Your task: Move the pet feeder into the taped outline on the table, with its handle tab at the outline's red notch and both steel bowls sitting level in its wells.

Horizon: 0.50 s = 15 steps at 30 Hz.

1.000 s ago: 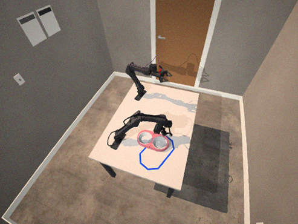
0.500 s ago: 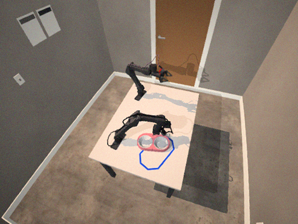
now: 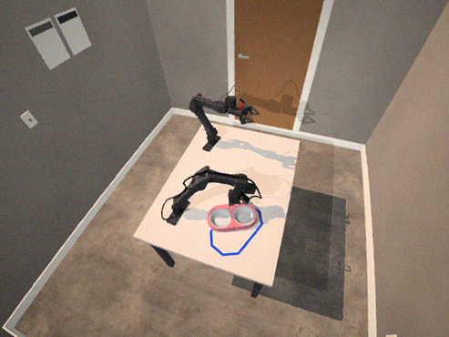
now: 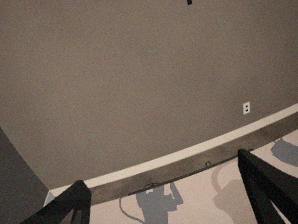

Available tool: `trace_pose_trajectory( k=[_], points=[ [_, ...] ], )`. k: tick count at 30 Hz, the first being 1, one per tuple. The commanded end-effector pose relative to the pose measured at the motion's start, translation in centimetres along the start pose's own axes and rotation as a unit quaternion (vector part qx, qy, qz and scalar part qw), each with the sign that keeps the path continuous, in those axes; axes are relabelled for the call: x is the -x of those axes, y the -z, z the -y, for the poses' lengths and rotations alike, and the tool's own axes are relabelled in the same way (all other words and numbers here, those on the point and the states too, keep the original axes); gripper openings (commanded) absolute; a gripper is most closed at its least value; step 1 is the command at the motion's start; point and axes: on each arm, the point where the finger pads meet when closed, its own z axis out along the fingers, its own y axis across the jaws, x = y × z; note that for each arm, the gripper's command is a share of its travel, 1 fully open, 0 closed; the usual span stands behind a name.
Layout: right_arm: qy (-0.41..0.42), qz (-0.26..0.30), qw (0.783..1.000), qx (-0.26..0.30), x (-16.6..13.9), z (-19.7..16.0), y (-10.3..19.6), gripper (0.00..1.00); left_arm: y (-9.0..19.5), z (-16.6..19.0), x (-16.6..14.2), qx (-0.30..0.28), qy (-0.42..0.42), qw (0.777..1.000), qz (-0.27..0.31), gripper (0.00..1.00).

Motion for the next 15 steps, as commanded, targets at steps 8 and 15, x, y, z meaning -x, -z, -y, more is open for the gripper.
trace_pose_trajectory(
  k=[8, 15],
  points=[
    [0.090, 0.023, 0.995, -0.041, -0.4, 2.5, 0.1, 0.16, 0.3, 0.2, 1.3, -0.004, 0.006, 1.000, 0.023, 1.00],
    [0.145, 0.022, 0.987, -0.060, -1.0, 3.8, -0.1, 0.16, 0.3, 0.2, 1.3, -0.004, 0.006, 1.000, 0.023, 1.00]
  ],
)
